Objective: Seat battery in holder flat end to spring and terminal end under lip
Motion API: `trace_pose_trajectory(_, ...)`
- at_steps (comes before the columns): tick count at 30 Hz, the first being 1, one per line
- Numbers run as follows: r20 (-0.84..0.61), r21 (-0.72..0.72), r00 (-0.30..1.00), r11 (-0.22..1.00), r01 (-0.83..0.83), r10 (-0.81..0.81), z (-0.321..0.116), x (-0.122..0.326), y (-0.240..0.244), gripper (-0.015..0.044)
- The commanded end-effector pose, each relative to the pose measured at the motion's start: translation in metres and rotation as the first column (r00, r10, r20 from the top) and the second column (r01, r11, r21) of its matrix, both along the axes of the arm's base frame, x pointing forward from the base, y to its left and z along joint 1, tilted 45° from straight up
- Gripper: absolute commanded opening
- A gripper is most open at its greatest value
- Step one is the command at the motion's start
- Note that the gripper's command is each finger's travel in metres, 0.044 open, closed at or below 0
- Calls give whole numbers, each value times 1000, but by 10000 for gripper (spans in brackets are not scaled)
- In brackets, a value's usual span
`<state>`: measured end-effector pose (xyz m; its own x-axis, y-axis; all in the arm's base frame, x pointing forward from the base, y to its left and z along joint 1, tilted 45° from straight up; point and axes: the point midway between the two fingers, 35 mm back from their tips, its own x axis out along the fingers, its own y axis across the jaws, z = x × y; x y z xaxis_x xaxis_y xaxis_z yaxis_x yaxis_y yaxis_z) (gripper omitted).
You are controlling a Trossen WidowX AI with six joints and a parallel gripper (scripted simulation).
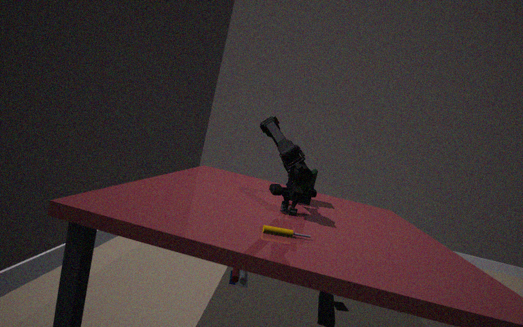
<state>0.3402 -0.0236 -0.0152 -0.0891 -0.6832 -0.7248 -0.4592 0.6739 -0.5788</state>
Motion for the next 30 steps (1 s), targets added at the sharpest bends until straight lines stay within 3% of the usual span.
trace_pose_trajectory(1, 17, 18, 1000, 1000, -11, 11, -3, 1, 0, 74)
trace_pose_trajectory(30, 74, 55, 995, 996, -75, 71, 0, -5, -5, 74)
